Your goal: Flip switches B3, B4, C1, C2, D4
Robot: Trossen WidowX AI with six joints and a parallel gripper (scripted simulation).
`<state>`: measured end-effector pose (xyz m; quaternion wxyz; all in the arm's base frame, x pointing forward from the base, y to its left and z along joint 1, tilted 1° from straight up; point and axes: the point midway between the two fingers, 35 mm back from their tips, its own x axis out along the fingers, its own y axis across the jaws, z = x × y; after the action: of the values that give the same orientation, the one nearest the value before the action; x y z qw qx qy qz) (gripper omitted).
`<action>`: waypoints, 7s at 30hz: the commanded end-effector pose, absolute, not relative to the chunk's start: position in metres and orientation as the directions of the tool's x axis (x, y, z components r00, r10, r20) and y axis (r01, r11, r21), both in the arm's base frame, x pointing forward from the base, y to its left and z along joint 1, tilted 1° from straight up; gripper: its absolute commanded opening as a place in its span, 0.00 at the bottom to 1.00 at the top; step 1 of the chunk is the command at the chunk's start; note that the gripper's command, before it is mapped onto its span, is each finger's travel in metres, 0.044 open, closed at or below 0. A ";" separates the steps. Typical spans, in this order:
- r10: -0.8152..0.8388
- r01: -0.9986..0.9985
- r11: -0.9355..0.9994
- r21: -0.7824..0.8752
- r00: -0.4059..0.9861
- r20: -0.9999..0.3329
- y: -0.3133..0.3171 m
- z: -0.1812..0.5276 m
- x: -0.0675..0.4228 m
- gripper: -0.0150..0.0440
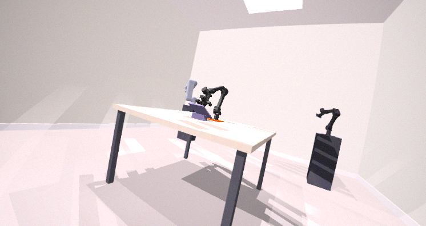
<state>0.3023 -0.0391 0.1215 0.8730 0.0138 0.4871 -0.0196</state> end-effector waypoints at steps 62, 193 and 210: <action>-0.016 0.052 0.999 0.013 0.522 -0.853 0.036 0.106 0.268 0.25; -0.018 0.052 0.999 0.011 0.522 -0.853 0.012 0.106 0.267 0.25; -0.018 0.052 0.999 0.011 0.522 -0.853 0.012 0.105 0.268 0.25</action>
<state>0.2676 0.0115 0.1059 0.8724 0.0176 0.4881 -0.0216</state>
